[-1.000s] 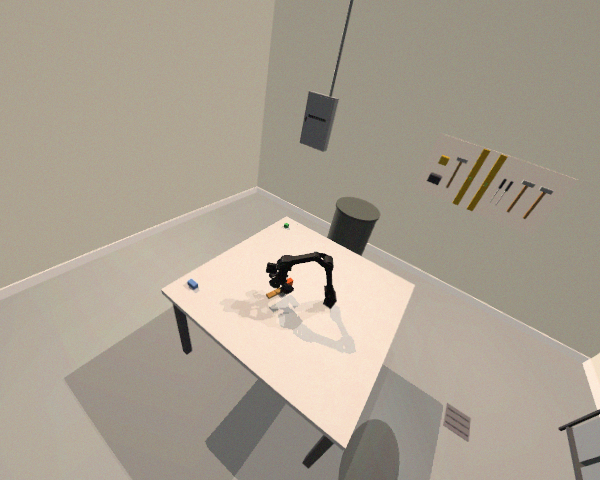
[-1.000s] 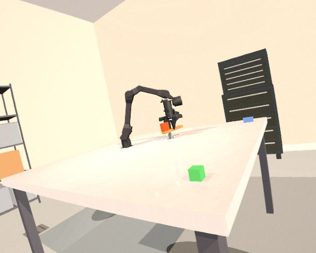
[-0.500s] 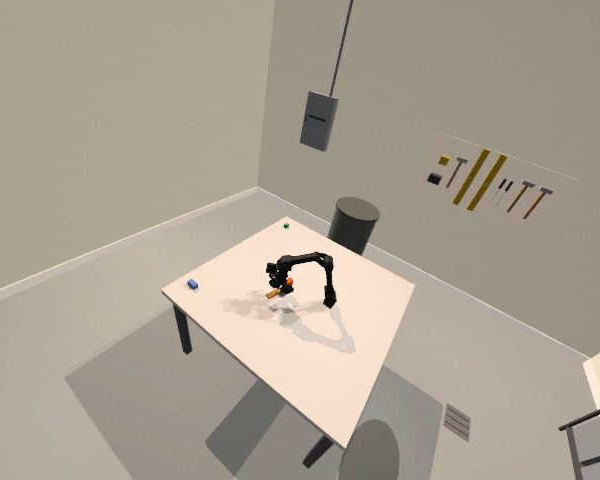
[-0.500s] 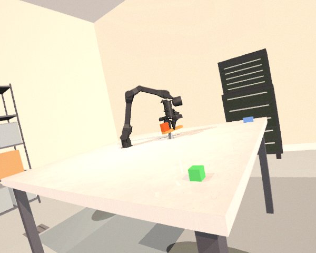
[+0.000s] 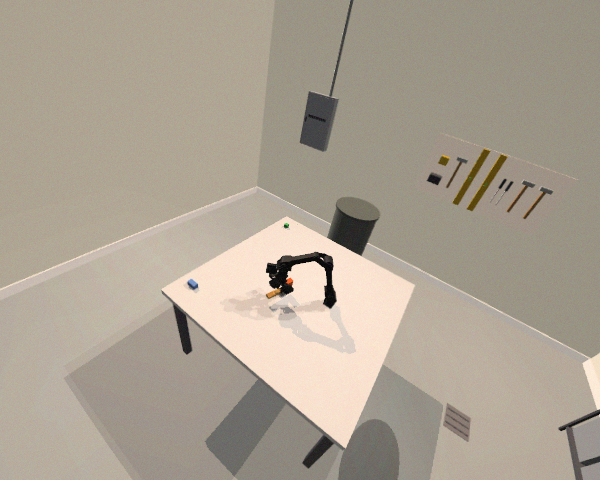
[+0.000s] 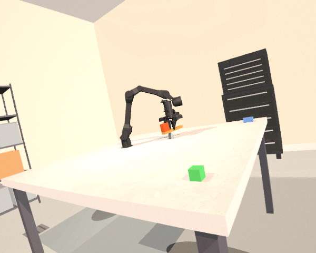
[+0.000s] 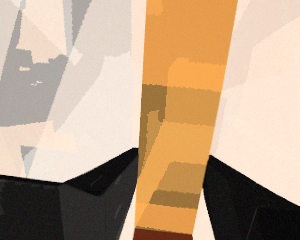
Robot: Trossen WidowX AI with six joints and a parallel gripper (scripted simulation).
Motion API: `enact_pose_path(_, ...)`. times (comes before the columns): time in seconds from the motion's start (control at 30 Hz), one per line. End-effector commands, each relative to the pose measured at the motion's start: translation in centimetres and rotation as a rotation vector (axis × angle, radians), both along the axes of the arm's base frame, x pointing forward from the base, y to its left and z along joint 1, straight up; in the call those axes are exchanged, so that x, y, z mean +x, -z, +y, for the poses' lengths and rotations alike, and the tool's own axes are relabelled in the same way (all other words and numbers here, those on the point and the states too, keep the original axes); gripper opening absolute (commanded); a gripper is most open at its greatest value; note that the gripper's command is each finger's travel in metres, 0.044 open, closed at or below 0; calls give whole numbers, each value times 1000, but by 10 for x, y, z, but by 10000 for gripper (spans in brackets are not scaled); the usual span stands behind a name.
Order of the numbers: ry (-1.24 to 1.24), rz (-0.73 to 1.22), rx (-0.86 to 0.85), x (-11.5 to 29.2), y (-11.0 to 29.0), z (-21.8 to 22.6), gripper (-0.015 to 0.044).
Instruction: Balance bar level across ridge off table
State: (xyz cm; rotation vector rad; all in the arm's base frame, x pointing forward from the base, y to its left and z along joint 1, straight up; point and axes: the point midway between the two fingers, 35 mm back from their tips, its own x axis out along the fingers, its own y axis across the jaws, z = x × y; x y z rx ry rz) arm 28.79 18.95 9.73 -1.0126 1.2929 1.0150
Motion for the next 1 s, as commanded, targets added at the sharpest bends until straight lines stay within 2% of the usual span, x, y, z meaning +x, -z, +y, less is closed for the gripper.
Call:
enact_pose_path(0.0,0,-3,-2,0,0,0,0)
enact_pose_path(0.97,0,-3,-2,0,3,-1,0)
